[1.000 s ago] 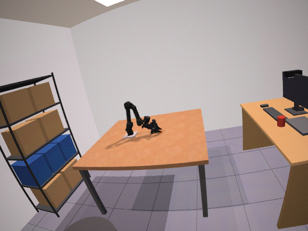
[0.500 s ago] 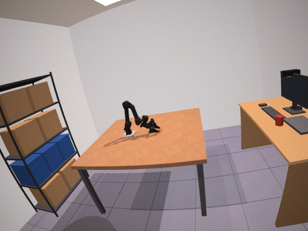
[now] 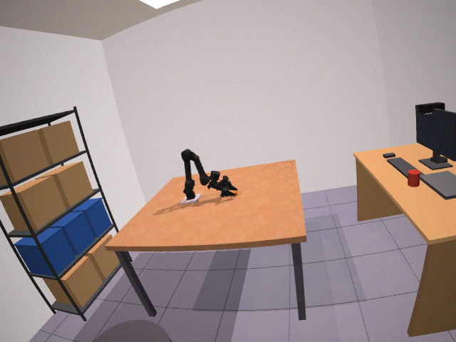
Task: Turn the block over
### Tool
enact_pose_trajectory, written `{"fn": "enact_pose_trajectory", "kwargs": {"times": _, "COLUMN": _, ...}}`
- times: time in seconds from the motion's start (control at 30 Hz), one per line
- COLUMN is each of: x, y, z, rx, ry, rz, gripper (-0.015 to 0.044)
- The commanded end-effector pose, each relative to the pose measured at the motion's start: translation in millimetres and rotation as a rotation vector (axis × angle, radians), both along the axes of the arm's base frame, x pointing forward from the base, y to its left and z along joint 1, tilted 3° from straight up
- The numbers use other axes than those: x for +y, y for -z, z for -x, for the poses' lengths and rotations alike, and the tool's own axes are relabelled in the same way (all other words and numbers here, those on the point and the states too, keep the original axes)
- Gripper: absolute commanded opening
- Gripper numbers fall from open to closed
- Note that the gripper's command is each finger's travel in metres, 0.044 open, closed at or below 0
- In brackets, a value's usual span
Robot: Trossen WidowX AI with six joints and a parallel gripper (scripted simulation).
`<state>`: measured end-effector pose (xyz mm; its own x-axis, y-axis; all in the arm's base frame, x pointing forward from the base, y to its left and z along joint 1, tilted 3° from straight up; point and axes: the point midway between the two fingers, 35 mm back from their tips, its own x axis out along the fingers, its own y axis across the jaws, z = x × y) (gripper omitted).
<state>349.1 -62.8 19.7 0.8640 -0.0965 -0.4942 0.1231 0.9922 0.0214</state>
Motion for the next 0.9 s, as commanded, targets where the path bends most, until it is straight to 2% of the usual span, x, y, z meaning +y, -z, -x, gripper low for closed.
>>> {"fn": "enact_pose_trajectory", "kwargs": {"times": 0.0, "x": 1, "y": 0, "z": 0, "rx": -0.001, "ry": -0.001, "rz": -0.007, "gripper": 0.044}}
{"fn": "enact_pose_trajectory", "kwargs": {"times": 0.23, "x": 0, "y": 0, "z": -2, "rx": 0.022, "ry": -0.002, "rz": -0.005, "gripper": 0.044}}
{"fn": "enact_pose_trajectory", "kwargs": {"times": 0.47, "x": -3, "y": -20, "z": -13, "rx": 0.265, "ry": -0.022, "rz": -0.001, "gripper": 0.044}}
{"fn": "enact_pose_trajectory", "kwargs": {"times": 0.7, "x": 0, "y": -68, "z": 14, "rx": 0.509, "ry": -0.016, "rz": -0.065, "gripper": 0.044}}
{"fn": "enact_pose_trajectory", "kwargs": {"times": 0.87, "x": 1, "y": -74, "z": 18, "rx": 0.532, "ry": -0.015, "rz": -0.072, "gripper": 0.044}}
